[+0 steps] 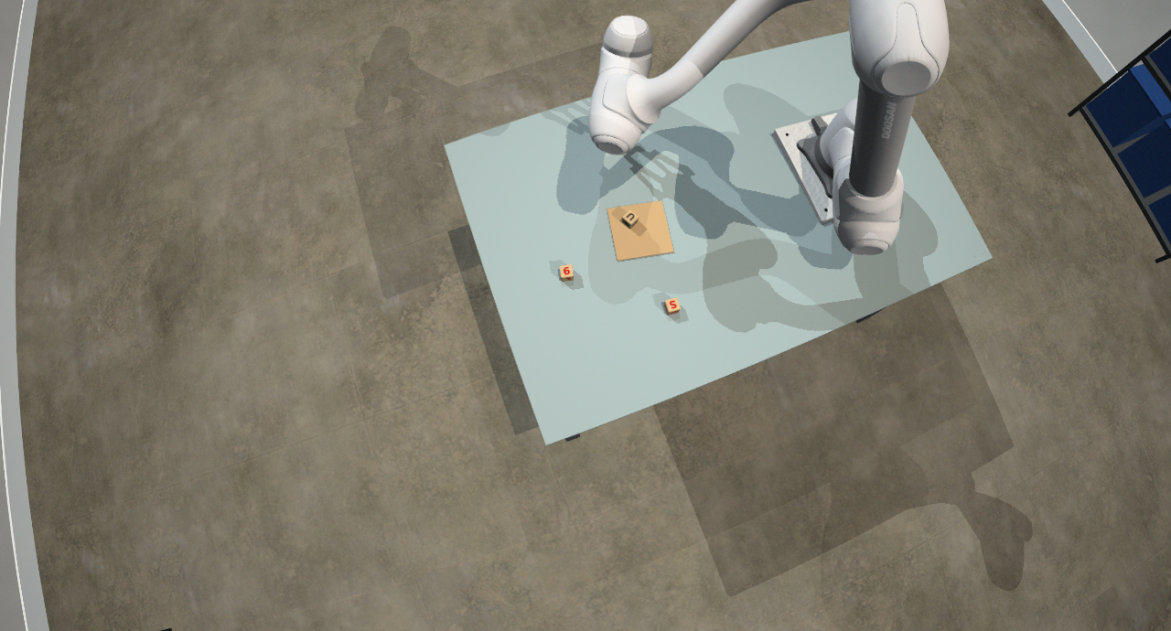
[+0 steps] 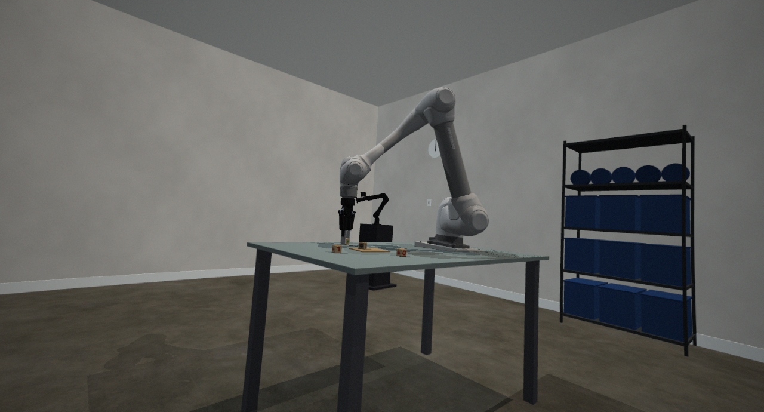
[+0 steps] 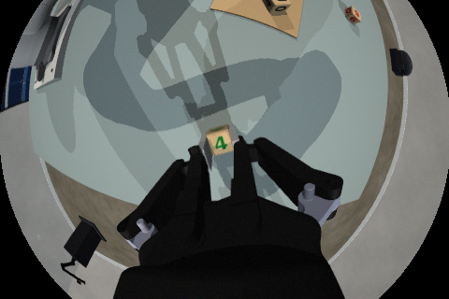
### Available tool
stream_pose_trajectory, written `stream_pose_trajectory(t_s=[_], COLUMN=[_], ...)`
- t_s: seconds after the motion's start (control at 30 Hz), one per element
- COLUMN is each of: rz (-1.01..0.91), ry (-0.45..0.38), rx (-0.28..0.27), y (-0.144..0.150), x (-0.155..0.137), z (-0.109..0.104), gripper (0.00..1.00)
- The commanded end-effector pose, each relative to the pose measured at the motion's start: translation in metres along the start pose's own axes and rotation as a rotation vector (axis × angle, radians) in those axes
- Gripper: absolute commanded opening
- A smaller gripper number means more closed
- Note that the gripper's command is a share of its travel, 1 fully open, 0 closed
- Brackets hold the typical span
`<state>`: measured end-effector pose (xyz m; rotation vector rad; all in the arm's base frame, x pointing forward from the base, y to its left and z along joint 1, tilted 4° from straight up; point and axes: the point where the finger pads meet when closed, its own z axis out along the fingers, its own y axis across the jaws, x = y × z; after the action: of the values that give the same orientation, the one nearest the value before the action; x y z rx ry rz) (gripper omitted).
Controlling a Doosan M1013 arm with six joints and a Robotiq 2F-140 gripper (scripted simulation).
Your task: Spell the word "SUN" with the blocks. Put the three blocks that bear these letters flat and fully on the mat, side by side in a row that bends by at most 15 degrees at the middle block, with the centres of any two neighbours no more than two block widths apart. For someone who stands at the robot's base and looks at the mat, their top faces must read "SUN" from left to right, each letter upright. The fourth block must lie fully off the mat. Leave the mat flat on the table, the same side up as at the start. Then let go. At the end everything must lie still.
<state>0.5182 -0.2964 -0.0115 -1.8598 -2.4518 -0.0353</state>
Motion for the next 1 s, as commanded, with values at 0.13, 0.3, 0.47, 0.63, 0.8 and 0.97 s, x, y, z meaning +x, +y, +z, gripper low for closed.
stream_pose_trajectory(t_s=[0.13, 0.3, 0.47, 0.63, 0.8, 0.97], rz=[-0.010, -0.010, -0.010, -0.010, -0.010, -0.062], ry=[-0.001, -0.001, -0.001, -0.001, -0.001, -0.001], rx=[0.000, 0.000, 0.000, 0.000, 0.000, 0.000], y=[0.002, 0.002, 0.002, 0.002, 0.002, 0.002], x=[0.002, 0.002, 0.002, 0.002, 0.002, 0.002], z=[-0.047, -0.069, -0.091, -0.093, -0.093, -0.091], gripper=[0.16, 0.16, 0.16, 0.16, 0.16, 0.16])
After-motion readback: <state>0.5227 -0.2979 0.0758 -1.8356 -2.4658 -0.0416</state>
